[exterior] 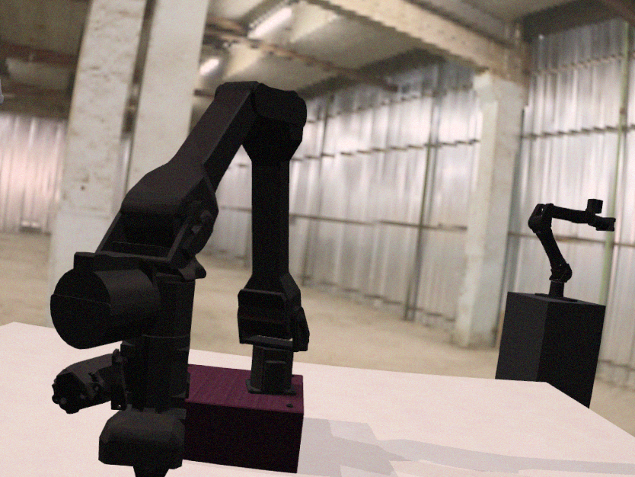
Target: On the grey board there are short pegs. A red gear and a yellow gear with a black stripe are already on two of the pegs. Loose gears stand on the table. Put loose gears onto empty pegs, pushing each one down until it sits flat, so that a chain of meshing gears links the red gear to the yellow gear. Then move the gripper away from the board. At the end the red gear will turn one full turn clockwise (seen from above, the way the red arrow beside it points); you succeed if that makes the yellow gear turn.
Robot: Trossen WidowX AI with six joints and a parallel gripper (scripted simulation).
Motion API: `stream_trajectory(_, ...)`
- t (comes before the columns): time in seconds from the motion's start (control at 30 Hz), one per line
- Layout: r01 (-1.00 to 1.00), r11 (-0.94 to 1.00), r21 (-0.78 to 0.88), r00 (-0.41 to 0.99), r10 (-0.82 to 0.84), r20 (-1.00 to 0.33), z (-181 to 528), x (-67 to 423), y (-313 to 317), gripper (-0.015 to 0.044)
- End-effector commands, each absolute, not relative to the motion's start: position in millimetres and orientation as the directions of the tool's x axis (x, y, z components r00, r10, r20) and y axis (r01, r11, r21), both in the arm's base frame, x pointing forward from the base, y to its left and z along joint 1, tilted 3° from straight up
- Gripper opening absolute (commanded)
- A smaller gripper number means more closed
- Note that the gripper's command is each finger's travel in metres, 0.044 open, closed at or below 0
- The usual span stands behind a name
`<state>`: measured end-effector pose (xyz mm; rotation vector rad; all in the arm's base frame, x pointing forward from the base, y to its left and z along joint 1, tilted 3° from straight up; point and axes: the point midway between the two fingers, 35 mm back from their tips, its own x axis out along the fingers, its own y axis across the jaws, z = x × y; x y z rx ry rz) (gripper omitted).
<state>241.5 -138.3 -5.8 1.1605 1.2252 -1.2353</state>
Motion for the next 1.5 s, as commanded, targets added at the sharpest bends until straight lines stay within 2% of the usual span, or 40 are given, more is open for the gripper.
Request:
stream_trajectory(0.0, 0.997, 0.063, -0.038, -0.037, -0.026, -0.999, -7, 241, -139, 0.0000)
stream_trajectory(0.23, 0.998, 0.043, -0.038, -0.037, -0.026, -0.999, -10, 242, -139, 0.0000)
stream_trajectory(0.4, 0.999, -0.006, -0.036, -0.037, -0.026, -0.999, -8, 242, -139, 0.0131)
stream_trajectory(0.43, 0.999, -0.026, -0.036, -0.037, -0.026, -0.999, -7, 242, -138, 0.0140)
stream_trajectory(0.87, 0.996, -0.087, -0.034, -0.036, -0.025, -0.999, 40, 244, -137, 0.0140)
stream_trajectory(1.03, 0.996, -0.079, -0.031, -0.034, -0.027, -0.999, 79, 242, -134, 0.0271)
stream_trajectory(1.23, 0.996, -0.079, -0.031, -0.034, -0.027, -0.999, 82, 242, -134, 0.0429)
stream_trajectory(1.47, 0.996, -0.079, -0.031, -0.034, -0.027, -0.999, 82, 242, -134, 0.0440)
